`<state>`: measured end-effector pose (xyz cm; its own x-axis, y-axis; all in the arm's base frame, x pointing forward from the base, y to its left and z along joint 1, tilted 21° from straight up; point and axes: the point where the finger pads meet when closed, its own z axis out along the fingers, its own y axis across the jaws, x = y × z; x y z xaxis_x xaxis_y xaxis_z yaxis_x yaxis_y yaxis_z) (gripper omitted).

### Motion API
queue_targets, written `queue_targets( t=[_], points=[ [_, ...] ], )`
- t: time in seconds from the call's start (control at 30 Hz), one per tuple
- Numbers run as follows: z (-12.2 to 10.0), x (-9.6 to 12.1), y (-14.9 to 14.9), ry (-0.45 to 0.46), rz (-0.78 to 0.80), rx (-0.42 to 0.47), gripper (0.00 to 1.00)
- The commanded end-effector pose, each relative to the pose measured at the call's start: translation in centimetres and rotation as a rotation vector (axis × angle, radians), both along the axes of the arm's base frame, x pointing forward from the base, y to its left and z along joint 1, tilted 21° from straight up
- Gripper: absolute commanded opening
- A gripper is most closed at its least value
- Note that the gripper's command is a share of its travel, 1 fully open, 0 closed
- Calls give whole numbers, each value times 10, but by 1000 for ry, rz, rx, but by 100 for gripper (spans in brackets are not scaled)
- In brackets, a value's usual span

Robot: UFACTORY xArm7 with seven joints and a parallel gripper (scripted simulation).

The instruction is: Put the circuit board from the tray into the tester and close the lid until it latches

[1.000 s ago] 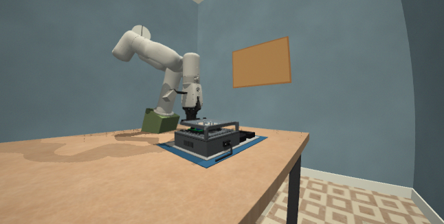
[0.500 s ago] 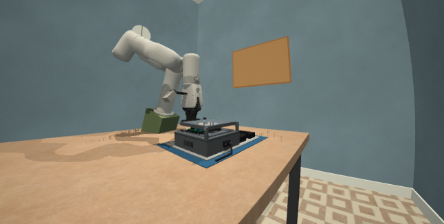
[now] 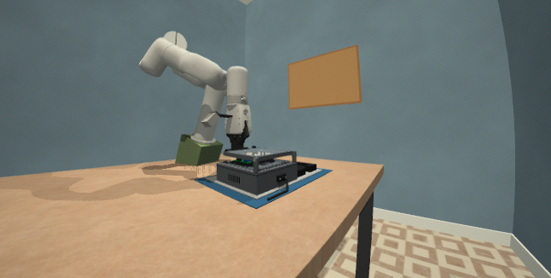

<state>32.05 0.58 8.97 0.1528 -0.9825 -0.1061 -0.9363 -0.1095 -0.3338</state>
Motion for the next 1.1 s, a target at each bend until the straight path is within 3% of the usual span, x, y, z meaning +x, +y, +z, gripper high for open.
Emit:
queue_targets(
  t=[0.0, 1.07],
  points=[
    [1, 1, 0, -2, -1, -1, 0],
    [-2, 2, 0, -2, -1, -1, 0]
  ],
)
